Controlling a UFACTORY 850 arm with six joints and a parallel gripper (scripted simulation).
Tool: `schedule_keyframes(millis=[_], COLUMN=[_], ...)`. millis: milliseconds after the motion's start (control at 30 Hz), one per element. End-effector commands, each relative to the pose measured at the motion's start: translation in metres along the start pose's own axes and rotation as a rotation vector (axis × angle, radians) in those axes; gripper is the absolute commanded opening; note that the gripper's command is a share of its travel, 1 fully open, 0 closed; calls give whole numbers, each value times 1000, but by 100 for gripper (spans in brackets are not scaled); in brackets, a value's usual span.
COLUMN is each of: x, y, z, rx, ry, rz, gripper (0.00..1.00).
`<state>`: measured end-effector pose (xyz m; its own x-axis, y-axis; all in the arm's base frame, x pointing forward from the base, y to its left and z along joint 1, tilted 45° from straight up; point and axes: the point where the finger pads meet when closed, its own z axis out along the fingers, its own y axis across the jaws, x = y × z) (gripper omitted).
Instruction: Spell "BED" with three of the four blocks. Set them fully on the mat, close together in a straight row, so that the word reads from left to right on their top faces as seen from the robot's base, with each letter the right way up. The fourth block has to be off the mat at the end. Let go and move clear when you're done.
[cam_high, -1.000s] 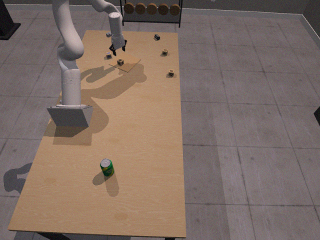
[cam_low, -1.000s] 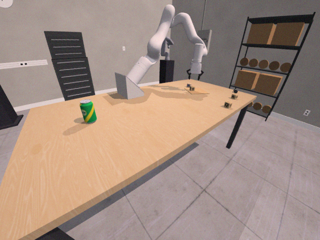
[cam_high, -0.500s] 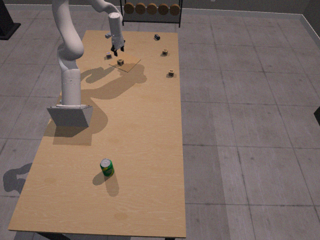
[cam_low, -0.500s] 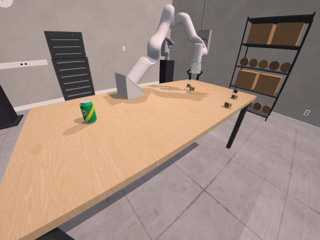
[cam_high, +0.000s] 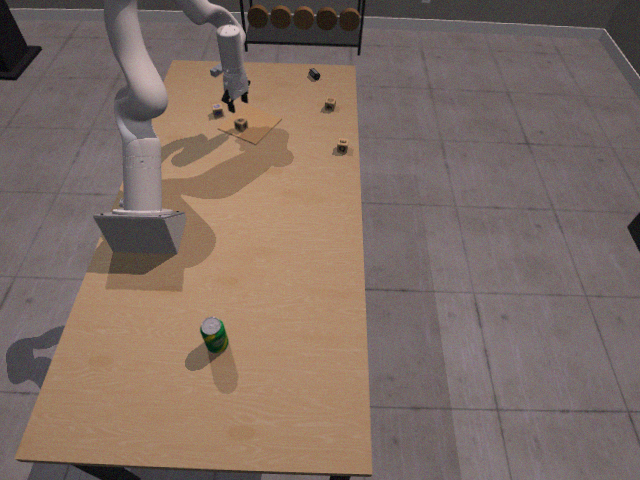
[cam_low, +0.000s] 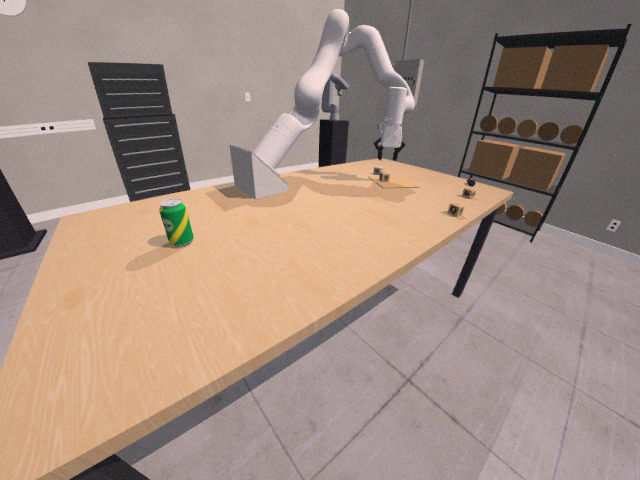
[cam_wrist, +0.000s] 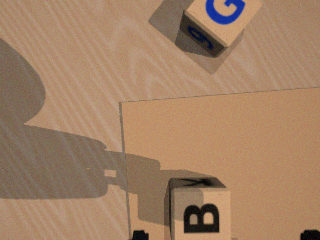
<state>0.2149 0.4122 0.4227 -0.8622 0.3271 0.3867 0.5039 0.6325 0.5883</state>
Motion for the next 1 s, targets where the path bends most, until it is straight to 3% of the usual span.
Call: schedule_keyframes(millis=[0, 967], x=[0, 0], y=[1, 1], z=[0, 3], rx=[-1, -2], ry=[0, 1], rz=[-1, -12], gripper=[84, 84])
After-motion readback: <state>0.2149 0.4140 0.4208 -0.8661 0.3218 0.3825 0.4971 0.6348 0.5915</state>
